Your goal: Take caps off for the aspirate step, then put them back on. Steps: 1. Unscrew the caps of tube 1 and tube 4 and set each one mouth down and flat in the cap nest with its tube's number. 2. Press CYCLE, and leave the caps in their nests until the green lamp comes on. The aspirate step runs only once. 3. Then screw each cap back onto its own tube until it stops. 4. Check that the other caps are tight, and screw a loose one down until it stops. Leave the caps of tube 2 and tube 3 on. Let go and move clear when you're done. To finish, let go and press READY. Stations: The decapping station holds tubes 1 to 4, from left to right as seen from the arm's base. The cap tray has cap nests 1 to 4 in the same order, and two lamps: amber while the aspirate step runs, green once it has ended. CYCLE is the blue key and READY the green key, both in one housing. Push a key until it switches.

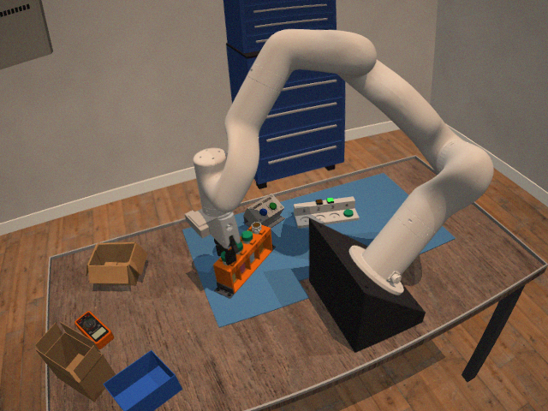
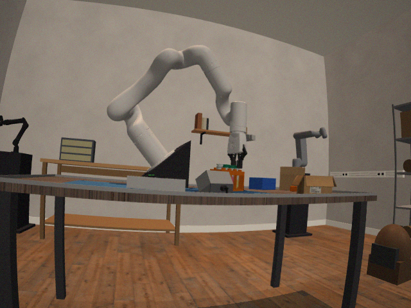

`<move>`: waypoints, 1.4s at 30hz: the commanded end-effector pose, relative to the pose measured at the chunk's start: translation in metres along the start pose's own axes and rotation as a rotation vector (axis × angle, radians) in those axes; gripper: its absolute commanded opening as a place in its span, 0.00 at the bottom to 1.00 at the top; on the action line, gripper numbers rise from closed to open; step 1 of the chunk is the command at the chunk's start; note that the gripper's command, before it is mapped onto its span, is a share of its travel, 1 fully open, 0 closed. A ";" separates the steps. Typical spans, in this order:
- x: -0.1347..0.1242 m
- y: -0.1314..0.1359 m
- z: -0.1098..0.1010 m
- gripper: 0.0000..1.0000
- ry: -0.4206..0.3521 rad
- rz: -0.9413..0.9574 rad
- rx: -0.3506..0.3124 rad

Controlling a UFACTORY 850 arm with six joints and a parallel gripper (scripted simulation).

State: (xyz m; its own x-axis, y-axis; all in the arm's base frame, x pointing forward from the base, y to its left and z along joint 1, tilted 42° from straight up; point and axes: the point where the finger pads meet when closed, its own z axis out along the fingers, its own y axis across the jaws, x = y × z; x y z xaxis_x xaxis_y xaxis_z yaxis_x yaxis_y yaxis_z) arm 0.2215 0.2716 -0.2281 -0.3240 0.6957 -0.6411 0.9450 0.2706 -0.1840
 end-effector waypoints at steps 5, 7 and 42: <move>0.000 0.001 -0.002 0.46 0.001 0.005 -0.004; 0.000 0.001 -0.002 0.46 0.001 0.005 -0.004; 0.000 0.001 -0.003 0.46 -0.001 -1.173 -0.004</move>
State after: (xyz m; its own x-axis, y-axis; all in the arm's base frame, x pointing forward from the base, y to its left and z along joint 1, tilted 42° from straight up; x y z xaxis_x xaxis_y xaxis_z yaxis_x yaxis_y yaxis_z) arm 0.2219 0.2726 -0.2270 -0.9795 0.1013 -0.1741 0.1906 0.7462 -0.6379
